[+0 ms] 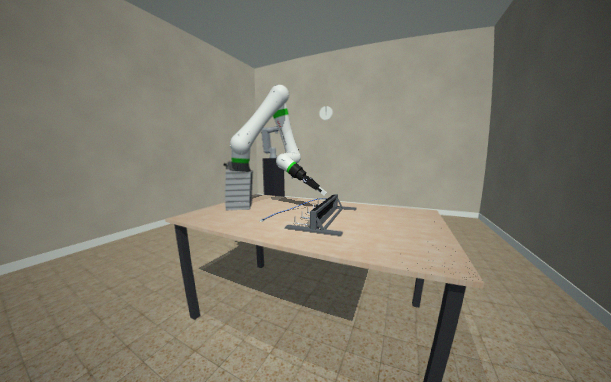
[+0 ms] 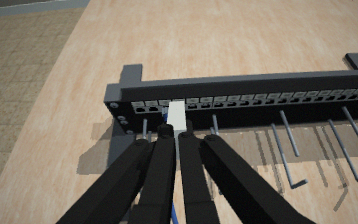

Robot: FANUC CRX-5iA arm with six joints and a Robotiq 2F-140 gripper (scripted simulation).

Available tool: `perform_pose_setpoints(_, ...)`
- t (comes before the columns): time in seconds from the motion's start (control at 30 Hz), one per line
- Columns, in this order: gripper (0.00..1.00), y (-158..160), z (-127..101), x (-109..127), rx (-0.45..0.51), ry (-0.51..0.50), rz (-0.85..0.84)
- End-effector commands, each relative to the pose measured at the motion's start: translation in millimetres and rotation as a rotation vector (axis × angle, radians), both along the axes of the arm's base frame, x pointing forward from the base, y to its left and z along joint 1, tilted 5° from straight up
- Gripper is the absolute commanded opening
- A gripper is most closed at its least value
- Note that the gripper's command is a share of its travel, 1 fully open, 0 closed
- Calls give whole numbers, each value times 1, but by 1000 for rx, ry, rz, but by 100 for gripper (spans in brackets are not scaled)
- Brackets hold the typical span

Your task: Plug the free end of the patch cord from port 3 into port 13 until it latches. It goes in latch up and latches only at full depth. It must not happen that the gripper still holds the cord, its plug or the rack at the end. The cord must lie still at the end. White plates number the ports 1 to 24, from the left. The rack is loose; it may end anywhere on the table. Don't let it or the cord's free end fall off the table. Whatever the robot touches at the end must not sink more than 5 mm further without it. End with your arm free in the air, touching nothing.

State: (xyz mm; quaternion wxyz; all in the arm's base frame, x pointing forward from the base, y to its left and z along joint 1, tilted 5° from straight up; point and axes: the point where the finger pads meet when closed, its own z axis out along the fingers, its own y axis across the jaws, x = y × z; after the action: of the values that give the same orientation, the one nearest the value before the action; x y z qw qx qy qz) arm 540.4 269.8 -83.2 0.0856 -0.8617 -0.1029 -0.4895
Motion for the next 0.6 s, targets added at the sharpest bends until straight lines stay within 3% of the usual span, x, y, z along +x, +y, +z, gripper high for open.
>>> perform_pose_setpoints(0.0,0,-6,13,-21,0,0,0)
perform_pose_setpoints(0.13,0,-15,30,-49,0,0,0)
perform_pose_setpoints(0.2,0,-15,30,-49,0,0,0)
perform_pose_setpoints(0.4,0,-26,54,-87,0,0,0)
perform_pose_setpoints(0.57,0,-31,64,-104,0,0,0)
